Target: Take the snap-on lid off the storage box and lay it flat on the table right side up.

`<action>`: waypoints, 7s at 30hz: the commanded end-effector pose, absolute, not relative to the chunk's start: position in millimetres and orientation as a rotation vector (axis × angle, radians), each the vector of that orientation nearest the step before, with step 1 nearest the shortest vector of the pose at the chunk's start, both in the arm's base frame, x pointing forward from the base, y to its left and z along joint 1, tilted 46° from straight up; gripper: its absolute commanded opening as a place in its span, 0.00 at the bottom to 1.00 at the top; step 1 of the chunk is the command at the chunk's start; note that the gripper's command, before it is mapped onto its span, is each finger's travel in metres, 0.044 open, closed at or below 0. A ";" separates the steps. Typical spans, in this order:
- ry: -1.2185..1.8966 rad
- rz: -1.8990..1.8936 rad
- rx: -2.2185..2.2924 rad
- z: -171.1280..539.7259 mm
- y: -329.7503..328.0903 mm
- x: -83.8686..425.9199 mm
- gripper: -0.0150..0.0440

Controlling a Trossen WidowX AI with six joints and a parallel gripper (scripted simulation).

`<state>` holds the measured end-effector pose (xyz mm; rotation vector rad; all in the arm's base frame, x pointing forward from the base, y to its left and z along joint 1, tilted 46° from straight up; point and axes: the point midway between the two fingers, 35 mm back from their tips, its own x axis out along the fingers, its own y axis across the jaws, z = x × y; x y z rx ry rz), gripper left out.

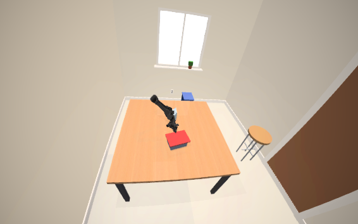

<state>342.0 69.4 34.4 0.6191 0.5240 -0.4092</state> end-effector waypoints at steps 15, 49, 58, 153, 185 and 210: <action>0.524 -0.409 0.619 36.1 70.6 342.1 0.25; 0.524 -0.409 0.619 40.9 75.2 340.5 0.25; 0.524 -0.409 0.619 42.2 76.5 340.1 0.25; 0.527 -0.409 0.619 44.9 81.8 343.8 0.25; 0.527 -0.409 0.619 44.5 82.6 346.2 0.25; 0.525 -0.411 0.618 64.6 104.2 345.7 0.25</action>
